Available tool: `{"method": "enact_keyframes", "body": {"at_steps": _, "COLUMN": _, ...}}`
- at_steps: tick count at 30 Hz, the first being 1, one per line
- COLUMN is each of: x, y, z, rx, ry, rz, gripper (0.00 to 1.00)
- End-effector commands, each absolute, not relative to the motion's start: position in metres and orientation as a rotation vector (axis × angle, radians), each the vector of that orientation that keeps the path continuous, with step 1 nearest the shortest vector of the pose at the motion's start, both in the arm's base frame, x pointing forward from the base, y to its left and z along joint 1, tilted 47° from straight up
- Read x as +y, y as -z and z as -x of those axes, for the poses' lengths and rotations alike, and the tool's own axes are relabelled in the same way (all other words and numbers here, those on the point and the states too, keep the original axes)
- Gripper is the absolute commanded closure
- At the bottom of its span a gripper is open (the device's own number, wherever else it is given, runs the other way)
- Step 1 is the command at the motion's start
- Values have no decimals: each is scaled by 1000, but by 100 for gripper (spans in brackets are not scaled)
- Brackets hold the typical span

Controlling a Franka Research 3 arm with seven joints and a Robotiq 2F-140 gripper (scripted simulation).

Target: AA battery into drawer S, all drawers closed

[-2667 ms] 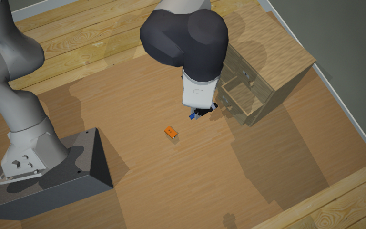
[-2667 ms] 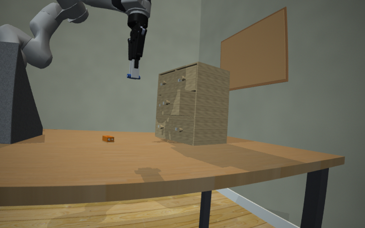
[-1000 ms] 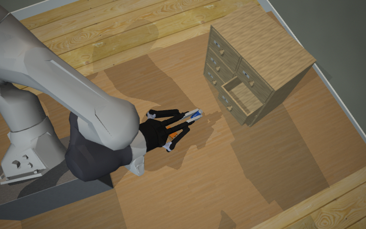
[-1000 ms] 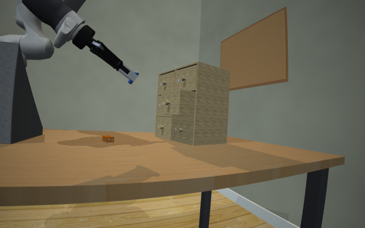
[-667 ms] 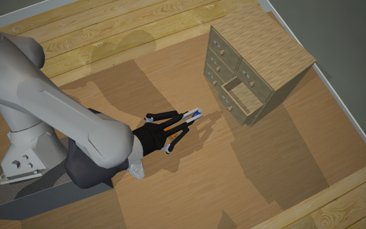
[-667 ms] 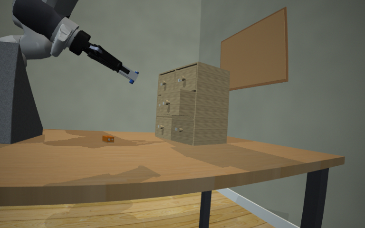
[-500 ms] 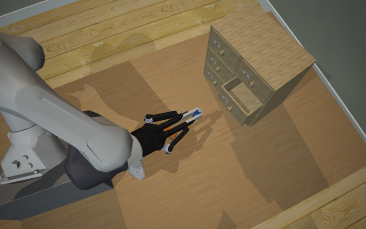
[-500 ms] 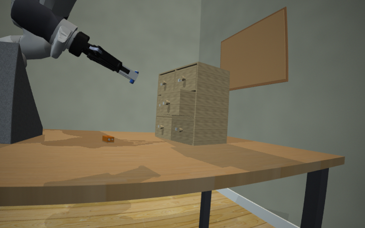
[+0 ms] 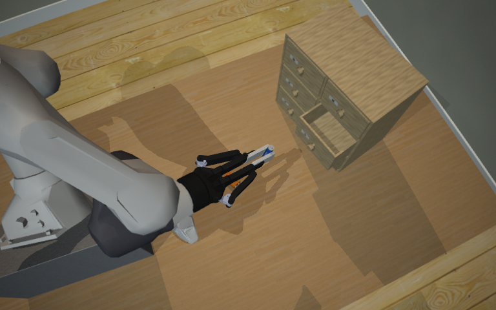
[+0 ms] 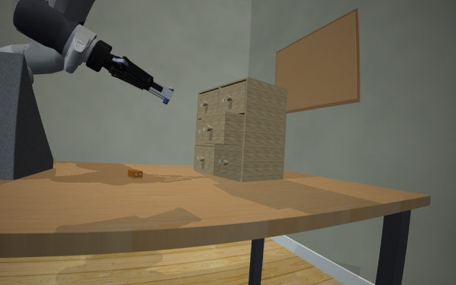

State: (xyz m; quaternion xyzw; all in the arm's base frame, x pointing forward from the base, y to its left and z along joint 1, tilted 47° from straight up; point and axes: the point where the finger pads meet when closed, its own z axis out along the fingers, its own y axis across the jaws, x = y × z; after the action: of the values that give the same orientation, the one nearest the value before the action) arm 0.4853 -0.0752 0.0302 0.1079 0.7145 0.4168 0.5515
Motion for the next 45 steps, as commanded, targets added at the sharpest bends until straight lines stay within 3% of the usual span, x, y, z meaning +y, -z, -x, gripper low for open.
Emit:
{"method": "enact_keyframes", "body": {"at_steps": 1, "x": -75, "y": -31, "z": -489, "rx": 1687, "ry": -964, "rz": -237, "gripper": 94}}
{"method": "enact_keyframes", "body": {"at_steps": 21, "x": -65, "y": -39, "z": -527, "rx": 1687, "ry": -964, "rz": -237, "gripper": 94}}
{"method": "enact_keyframes", "body": {"at_steps": 45, "x": -45, "y": -57, "z": -608, "rx": 1687, "ry": -964, "rz": -237, "gripper": 94}}
